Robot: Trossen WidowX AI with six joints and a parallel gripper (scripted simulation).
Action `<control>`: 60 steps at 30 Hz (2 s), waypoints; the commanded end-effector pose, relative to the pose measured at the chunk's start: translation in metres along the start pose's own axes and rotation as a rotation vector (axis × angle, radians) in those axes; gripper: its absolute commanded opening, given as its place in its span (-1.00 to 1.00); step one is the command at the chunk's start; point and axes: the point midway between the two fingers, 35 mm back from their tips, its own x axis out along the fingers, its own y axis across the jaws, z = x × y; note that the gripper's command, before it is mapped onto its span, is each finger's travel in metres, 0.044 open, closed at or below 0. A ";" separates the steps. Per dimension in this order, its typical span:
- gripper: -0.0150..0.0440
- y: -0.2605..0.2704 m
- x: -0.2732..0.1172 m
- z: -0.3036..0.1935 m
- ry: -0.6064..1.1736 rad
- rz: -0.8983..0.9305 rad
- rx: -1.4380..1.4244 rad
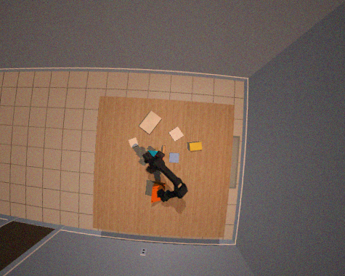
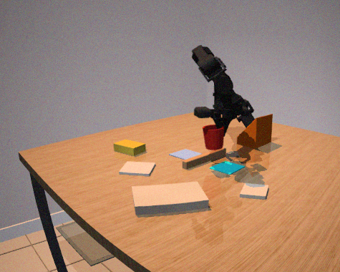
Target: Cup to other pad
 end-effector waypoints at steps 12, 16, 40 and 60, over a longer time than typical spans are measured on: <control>-0.49 0.016 -0.001 0.032 -0.004 0.003 0.008; -0.49 0.021 -0.001 0.040 -0.004 0.003 0.008; -0.49 0.031 0.017 0.059 -0.005 0.002 0.009; -0.49 0.032 0.047 0.059 -0.004 0.002 0.009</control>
